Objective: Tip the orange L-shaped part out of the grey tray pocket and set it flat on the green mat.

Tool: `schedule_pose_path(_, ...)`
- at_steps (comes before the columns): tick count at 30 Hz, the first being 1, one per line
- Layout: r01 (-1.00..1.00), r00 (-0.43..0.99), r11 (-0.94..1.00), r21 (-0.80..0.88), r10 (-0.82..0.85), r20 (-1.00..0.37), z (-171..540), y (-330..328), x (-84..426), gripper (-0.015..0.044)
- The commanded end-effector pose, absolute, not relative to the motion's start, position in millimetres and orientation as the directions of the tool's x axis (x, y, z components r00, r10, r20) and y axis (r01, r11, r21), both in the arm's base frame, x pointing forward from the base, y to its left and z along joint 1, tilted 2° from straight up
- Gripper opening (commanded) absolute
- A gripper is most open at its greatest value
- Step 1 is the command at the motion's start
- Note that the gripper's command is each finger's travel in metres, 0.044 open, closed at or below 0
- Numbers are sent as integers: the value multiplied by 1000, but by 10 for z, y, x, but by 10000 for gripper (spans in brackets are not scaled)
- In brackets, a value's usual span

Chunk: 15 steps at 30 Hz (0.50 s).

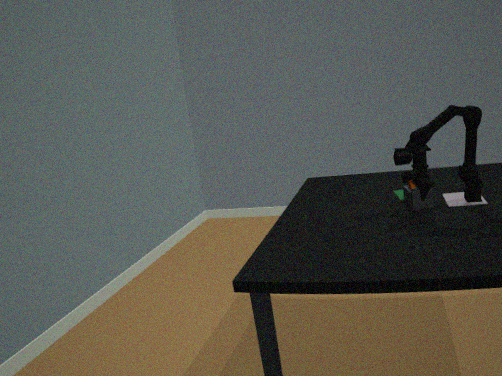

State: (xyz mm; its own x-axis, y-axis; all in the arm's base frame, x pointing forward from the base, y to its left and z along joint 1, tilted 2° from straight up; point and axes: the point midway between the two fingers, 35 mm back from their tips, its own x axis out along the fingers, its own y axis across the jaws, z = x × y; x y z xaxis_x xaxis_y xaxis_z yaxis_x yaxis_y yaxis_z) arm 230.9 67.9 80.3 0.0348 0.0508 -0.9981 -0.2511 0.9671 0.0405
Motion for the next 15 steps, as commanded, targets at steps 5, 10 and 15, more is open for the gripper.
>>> schedule_pose_path(5, -245, 37, 969, 36, 47, -998, 911, 758, 2286, 180)
schedule_pose_path(10, -245, 37, 969, 36, 46, -998, 1104, 734, 2315, 180)
schedule_pose_path(15, -245, 38, 969, 35, 45, -998, 1682, 636, 2312, 180)
